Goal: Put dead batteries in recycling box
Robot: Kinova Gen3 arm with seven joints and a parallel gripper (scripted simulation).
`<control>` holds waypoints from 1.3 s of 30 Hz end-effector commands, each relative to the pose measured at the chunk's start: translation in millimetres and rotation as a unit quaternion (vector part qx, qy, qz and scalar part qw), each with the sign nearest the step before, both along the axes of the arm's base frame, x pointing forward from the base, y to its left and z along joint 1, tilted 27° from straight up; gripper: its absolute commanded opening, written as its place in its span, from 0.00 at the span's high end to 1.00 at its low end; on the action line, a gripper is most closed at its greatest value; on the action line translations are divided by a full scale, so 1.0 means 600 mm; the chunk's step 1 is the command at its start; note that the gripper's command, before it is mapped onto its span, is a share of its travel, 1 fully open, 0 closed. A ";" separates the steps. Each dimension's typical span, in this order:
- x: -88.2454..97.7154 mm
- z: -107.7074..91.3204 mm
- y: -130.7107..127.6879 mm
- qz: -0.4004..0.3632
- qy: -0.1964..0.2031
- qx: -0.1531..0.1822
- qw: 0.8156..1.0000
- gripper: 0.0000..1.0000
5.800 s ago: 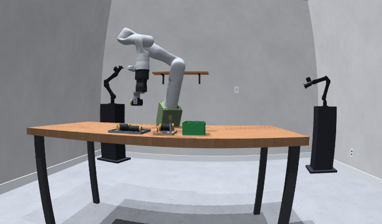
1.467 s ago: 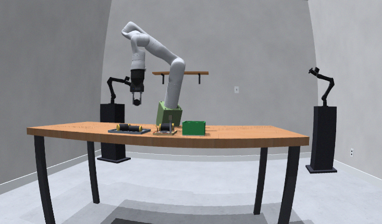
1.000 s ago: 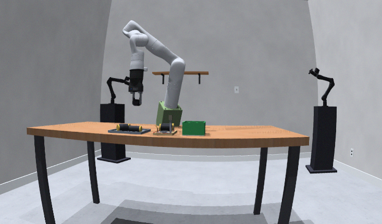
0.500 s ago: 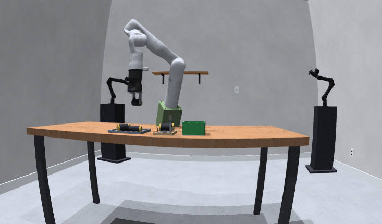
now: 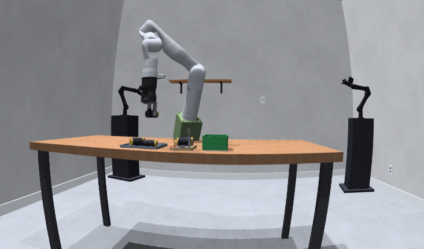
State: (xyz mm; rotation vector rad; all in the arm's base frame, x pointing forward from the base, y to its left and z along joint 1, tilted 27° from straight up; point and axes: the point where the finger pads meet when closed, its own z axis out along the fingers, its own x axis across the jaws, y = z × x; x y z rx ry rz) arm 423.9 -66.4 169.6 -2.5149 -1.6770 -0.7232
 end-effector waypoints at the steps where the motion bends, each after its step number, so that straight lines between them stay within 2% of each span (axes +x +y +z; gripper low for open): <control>1: 0.000 0.001 -0.003 -0.019 0.005 0.004 1.000 0.43; 16: 0.000 0.001 -0.003 -0.124 0.037 0.047 0.990 0.43; 39: 0.000 0.001 -0.003 -0.263 0.080 0.103 0.956 0.43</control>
